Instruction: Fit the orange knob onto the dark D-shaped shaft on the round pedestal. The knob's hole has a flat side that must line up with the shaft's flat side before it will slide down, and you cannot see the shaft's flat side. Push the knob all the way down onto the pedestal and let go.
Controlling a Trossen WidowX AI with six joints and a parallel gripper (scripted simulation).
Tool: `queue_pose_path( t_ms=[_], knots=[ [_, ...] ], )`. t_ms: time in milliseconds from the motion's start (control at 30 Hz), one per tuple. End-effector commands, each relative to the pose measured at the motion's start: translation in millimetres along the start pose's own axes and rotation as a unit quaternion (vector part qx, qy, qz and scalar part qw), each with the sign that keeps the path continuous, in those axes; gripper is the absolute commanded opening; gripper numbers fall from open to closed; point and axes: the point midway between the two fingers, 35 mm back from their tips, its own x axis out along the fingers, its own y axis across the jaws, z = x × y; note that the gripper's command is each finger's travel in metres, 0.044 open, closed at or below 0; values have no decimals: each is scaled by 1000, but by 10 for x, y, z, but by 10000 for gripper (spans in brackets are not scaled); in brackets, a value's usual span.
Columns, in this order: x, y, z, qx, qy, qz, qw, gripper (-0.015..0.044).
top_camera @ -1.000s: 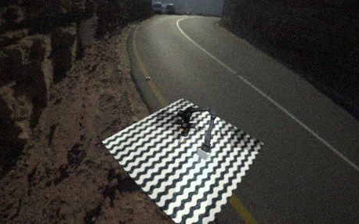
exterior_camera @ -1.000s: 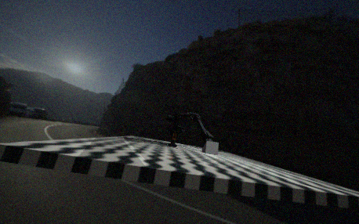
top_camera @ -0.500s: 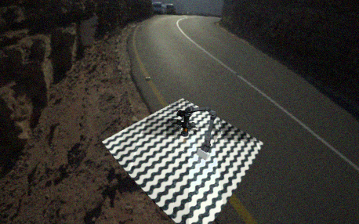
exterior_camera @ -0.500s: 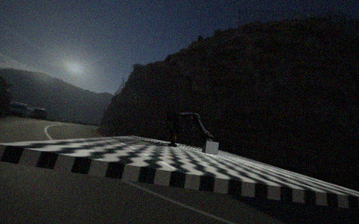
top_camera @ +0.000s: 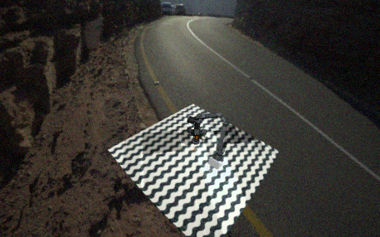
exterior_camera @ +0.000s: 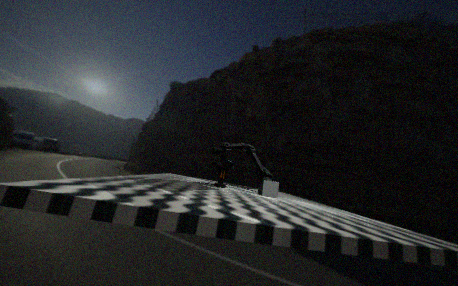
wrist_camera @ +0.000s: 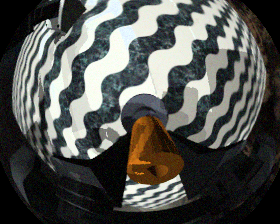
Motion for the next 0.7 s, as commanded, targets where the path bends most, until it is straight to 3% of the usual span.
queue_pose_path(
  t_ms=[0,667],
  knots=[
    [-7,16,4,-3,1,-1,1000,0],
    [-25,11,-1,-15,1,-1,1000,0]
  ],
)
